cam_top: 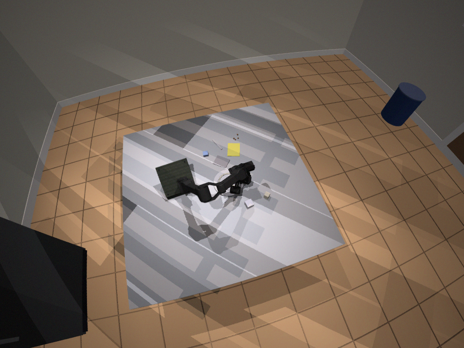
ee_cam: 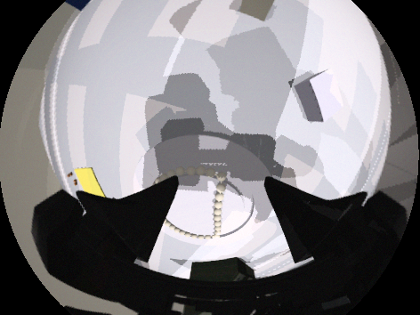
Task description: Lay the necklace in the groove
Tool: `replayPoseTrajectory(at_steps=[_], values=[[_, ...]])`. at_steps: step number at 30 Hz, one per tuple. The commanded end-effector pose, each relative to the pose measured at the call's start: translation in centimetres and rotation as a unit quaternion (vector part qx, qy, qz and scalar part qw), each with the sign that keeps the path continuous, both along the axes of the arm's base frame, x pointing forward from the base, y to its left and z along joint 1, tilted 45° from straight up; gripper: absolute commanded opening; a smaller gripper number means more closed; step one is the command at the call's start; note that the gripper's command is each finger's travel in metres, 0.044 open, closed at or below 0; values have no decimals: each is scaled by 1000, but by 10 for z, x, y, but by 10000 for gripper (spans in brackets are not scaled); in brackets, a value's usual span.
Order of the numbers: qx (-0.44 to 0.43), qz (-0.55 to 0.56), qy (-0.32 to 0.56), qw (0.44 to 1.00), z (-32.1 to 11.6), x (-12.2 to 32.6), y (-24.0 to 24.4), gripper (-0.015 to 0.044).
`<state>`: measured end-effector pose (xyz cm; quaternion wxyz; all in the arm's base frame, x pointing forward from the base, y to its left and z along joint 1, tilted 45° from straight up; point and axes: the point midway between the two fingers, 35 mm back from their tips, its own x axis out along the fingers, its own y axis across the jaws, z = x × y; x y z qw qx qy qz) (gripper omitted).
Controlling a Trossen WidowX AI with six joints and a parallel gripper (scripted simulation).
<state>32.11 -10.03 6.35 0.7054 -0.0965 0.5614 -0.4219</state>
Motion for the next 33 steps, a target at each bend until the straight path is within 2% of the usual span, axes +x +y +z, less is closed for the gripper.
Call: replayPoseTrajectory(at_steps=[1, 7, 19, 24, 33], values=[[-2, -1, -3, 1000, 2, 0, 0, 440], [-2, -1, -3, 1000, 2, 0, 0, 440], [4, -43, -42, 998, -12, -63, 49, 125], [1, -61, -59, 996, -16, -91, 61, 120], [0, -61, -58, 996, -22, -91, 56, 120]])
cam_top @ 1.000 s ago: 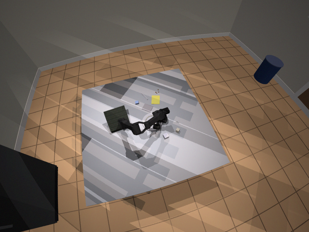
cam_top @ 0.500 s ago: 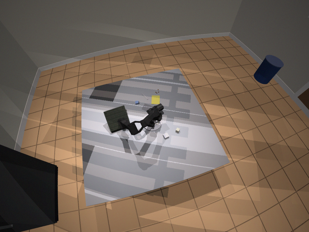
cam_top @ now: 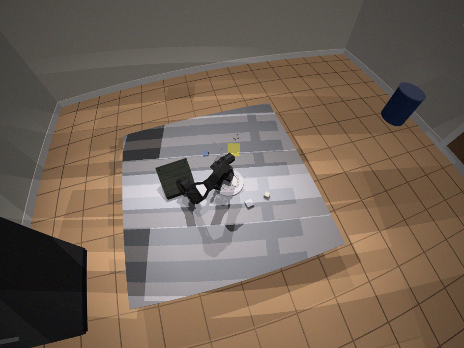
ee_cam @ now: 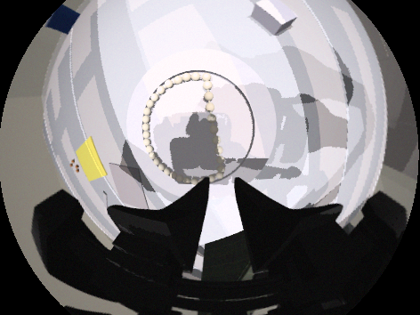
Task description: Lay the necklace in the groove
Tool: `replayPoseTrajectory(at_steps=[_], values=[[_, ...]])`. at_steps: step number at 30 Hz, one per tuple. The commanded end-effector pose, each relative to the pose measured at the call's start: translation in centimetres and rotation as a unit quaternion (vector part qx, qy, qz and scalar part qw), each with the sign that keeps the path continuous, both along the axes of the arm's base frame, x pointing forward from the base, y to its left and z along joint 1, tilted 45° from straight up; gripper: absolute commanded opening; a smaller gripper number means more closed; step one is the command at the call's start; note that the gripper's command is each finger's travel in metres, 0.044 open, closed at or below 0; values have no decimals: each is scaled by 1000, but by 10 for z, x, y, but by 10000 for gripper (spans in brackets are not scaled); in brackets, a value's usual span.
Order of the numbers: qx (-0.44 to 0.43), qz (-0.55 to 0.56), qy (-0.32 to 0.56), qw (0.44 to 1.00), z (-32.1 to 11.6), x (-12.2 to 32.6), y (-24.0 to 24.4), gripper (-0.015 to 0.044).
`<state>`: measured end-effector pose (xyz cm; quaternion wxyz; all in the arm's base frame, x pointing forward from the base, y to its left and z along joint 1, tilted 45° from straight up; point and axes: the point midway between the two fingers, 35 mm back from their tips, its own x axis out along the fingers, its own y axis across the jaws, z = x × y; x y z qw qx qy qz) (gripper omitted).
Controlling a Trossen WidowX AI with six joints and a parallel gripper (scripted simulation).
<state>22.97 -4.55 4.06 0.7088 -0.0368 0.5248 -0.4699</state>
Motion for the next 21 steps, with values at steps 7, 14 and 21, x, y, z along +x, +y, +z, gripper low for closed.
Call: replayPoseTrajectory(at_steps=[7, 14, 21], values=[[0, 1, -1, 1000, -4, 1, -4, 120], [0, 1, -1, 1000, -12, 0, -12, 120], [0, 1, -2, 1000, -20, -1, -21, 120]])
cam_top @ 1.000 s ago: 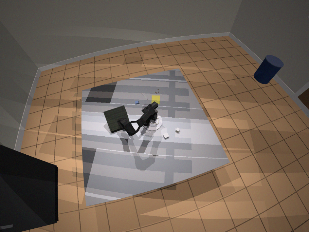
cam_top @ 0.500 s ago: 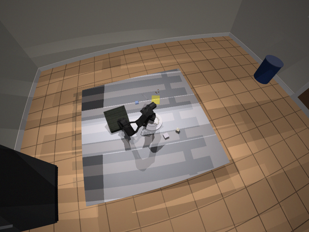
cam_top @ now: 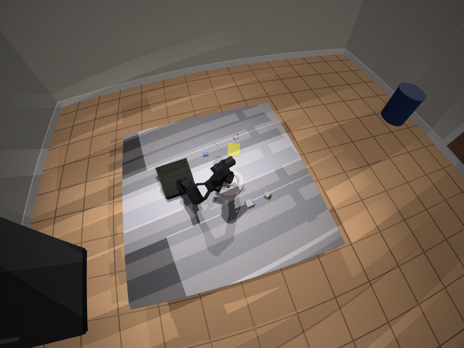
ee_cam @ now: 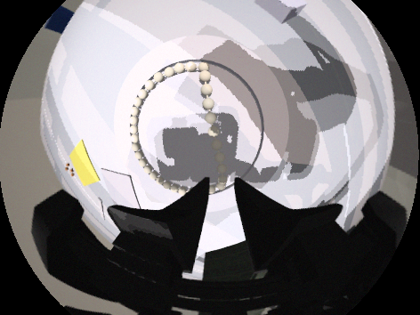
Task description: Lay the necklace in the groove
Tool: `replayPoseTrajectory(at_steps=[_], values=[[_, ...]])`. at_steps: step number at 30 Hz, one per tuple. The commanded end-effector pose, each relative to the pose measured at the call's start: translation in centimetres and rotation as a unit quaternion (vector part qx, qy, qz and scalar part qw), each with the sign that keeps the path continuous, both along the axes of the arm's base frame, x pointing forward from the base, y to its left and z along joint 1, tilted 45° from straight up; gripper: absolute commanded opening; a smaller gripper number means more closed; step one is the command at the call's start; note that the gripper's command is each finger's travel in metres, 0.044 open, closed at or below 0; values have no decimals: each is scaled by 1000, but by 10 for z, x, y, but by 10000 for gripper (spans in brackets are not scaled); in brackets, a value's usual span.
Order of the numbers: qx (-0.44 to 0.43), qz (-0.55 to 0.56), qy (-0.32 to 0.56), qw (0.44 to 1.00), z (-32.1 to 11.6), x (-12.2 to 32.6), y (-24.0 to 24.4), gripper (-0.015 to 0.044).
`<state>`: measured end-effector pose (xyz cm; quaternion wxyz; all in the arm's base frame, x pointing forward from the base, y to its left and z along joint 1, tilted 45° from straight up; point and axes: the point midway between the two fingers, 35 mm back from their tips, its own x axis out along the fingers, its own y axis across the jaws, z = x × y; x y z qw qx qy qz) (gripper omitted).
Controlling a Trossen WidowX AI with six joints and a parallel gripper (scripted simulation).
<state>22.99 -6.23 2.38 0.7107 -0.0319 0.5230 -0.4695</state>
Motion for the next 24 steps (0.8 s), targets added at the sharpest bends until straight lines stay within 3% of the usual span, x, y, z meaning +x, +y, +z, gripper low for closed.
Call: replayPoseTrajectory(at_steps=[1, 4, 9, 24], values=[[-3, 3, 2, 1000, -4, -1, -5, 120], [-3, 3, 2, 1000, -5, -1, -5, 120], [0, -1, 0, 1000, -3, -1, -4, 0], [0, -1, 0, 1000, -3, -1, -4, 0]])
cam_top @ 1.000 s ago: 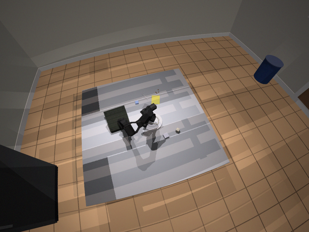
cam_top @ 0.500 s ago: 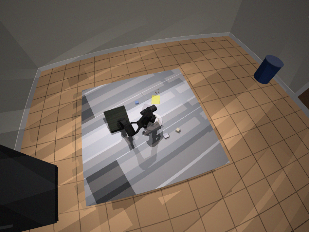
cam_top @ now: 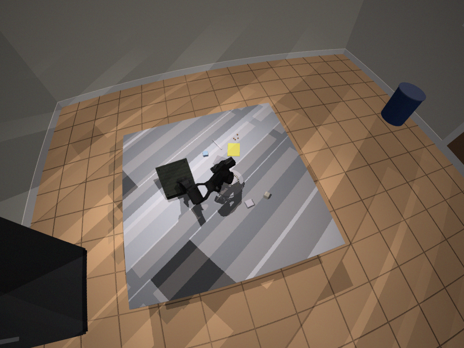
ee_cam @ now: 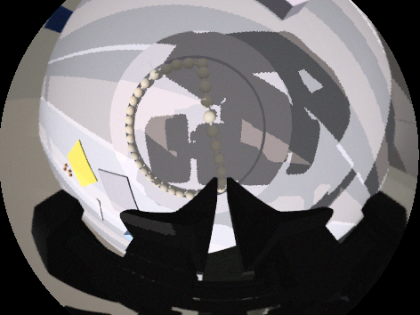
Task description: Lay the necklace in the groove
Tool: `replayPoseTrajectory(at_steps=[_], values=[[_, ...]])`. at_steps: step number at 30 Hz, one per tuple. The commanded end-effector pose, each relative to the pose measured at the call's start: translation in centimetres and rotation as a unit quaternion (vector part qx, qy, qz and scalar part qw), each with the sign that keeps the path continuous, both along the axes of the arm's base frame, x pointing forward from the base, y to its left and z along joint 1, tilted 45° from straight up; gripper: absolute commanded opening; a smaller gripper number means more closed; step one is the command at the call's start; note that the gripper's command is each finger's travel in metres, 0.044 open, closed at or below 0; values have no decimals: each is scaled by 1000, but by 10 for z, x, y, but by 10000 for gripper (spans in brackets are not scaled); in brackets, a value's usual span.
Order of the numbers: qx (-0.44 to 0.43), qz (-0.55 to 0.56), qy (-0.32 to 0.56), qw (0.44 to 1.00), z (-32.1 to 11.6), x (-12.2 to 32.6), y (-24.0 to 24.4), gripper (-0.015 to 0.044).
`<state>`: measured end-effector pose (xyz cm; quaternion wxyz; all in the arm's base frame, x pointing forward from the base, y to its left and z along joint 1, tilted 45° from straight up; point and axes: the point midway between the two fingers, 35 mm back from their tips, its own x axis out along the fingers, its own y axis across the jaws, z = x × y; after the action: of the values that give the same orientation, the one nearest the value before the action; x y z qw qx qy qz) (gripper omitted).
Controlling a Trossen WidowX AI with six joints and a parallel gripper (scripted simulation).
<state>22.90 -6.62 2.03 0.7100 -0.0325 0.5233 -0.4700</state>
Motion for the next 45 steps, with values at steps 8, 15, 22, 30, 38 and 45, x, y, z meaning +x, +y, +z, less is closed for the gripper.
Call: replayPoseTrajectory(at_steps=[8, 15, 22, 30, 38, 45], values=[[0, 0, 0, 1000, 0, 0, 0, 0], [0, 0, 0, 1000, 0, 0, 0, 0], [-2, 3, 1, 1000, 4, 0, 4, 0], [-3, 3, 2, 1000, 7, -8, 2, 0], [-3, 3, 2, 1000, 4, -10, -2, 0], [-1, 1, 3, 1000, 3, -10, -1, 131]])
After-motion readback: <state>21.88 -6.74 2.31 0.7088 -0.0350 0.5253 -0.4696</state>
